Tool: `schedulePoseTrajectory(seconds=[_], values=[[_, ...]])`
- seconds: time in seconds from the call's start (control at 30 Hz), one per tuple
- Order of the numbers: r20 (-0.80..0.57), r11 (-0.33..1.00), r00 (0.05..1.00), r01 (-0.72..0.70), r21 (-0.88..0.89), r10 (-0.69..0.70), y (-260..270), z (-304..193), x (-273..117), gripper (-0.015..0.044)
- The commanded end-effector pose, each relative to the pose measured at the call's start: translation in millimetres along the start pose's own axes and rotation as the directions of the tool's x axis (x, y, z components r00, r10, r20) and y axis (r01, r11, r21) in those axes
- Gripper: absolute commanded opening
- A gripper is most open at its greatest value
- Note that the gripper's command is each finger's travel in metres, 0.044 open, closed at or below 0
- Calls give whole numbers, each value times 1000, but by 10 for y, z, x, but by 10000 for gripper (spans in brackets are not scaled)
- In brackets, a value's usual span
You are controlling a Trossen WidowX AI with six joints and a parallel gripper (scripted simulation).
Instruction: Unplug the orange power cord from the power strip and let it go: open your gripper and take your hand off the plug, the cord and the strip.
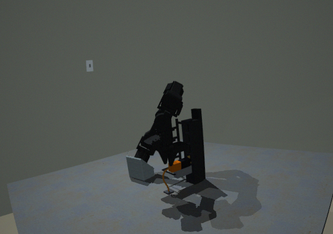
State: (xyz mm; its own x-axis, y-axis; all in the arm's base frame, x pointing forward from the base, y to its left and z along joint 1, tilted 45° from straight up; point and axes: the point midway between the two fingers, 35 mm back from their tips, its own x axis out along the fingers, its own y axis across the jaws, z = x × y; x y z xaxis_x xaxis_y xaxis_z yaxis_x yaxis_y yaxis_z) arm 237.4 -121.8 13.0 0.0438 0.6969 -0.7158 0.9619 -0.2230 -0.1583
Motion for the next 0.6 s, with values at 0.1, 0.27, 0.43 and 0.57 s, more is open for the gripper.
schedulePoseTrajectory(seconds=[0.1,0.27,0.43,0.57], values=[[6,1000,1000,-13,10,13,-5,-1,-104,160],[6,1000,1000,-13,10,13,-5,-4,-104,160],[6,1000,1000,-13,10,13,-2,-51,-104,160],[5,1000,1000,-13,10,12,1,-116,-104,160]])
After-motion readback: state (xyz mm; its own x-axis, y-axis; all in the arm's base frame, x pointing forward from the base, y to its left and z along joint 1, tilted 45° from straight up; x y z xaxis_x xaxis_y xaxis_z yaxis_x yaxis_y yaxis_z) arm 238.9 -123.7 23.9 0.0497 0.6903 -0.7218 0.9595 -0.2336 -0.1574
